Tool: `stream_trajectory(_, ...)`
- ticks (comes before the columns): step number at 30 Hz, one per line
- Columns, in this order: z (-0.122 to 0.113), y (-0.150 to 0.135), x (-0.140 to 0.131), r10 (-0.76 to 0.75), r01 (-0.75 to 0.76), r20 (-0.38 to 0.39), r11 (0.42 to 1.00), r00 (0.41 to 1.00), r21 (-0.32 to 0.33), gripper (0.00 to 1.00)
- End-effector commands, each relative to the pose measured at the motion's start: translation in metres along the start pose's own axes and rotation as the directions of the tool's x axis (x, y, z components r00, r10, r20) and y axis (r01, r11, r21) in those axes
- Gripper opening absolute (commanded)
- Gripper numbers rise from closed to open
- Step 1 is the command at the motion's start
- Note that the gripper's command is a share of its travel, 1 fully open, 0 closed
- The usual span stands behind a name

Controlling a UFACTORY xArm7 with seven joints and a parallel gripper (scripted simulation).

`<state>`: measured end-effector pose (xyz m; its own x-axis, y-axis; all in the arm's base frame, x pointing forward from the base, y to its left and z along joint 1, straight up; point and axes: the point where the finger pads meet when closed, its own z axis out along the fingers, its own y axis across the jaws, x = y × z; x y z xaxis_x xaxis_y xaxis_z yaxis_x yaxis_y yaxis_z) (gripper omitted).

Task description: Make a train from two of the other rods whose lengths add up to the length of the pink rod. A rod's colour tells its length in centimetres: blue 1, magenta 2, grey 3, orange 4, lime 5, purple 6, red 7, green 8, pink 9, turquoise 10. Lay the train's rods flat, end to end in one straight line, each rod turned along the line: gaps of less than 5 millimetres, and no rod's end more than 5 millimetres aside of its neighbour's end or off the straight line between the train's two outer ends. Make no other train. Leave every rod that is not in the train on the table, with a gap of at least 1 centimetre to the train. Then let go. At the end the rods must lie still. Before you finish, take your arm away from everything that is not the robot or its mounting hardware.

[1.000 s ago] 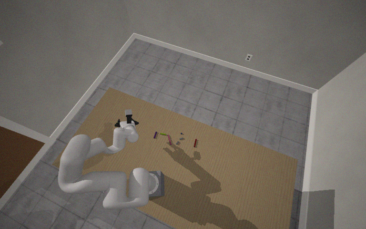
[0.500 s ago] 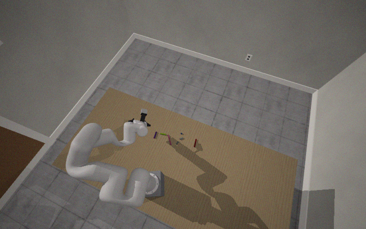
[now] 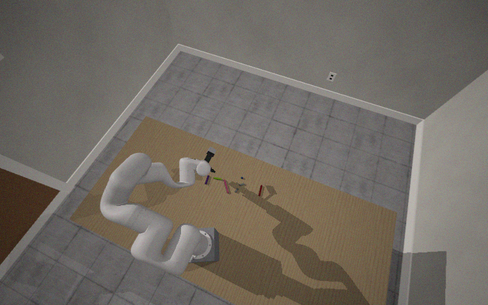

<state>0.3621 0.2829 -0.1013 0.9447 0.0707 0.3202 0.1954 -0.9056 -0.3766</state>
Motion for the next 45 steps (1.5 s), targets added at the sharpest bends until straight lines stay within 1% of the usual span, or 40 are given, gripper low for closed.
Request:
stream_trajectory(1, 0.001, 0.038, 0.012, 0.108, -0.104, 0.049, 0.992, 0.993, -0.077, 1.0)
stream_trajectory(6, 0.001, 0.038, 0.012, 0.108, -0.104, 0.049, 0.992, 0.993, -0.077, 1.0)
stream_trajectory(7, -0.001, 0.063, 0.017, 0.173, -0.164, 0.064, 0.979, 0.983, -0.123, 1.0)
stream_trajectory(13, -0.001, 0.063, 0.017, 0.173, -0.164, 0.064, 0.979, 0.983, -0.123, 1.0)
stream_trajectory(14, -0.004, 0.086, 0.021, 0.235, -0.221, 0.073, 0.961, 0.969, -0.168, 1.0)
stream_trajectory(27, -0.004, 0.086, 0.021, 0.235, -0.221, 0.073, 0.961, 0.969, -0.168, 1.0)
stream_trajectory(28, -0.008, 0.108, 0.024, 0.293, -0.272, 0.077, 0.939, 0.953, -0.21, 1.0)
stream_trajectory(40, -0.008, 0.108, 0.024, 0.293, -0.272, 0.077, 0.939, 0.953, -0.21, 1.0)
stream_trajectory(41, -0.012, 0.13, 0.027, 0.347, -0.319, 0.077, 0.914, 0.935, -0.249, 1.0)
stream_trajectory(45, -0.012, 0.13, 0.027, 0.347, -0.319, 0.077, 0.914, 0.935, -0.249, 1.0)
